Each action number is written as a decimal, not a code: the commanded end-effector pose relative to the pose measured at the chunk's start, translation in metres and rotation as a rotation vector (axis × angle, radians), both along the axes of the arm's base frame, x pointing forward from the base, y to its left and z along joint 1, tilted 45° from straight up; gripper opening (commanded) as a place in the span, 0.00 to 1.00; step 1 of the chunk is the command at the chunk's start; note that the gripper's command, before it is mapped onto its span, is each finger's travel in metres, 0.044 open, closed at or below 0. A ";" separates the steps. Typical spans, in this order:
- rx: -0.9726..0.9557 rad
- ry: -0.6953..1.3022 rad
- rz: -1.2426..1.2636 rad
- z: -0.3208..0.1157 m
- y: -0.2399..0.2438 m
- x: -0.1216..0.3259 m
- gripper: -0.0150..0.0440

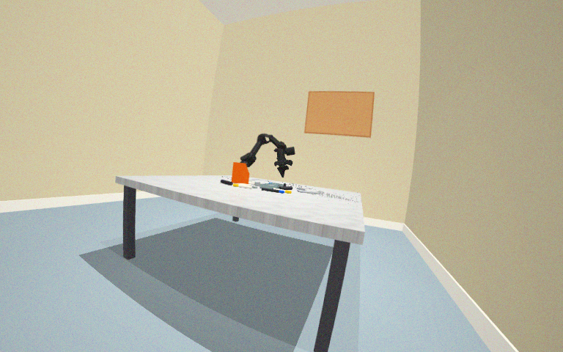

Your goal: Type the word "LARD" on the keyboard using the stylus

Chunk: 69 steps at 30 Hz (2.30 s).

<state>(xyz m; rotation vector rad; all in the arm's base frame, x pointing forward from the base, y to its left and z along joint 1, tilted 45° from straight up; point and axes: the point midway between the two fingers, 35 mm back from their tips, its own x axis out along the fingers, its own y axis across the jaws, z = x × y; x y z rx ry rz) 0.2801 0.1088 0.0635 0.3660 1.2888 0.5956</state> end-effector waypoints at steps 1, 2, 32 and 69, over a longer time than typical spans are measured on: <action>0.110 0.283 0.049 -0.019 0.020 -0.034 0.25; 0.124 0.321 0.051 -0.021 0.022 -0.038 0.25; 0.125 0.332 0.051 -0.073 -0.029 -0.036 0.25; 0.119 0.333 0.049 -0.084 -0.047 -0.066 0.25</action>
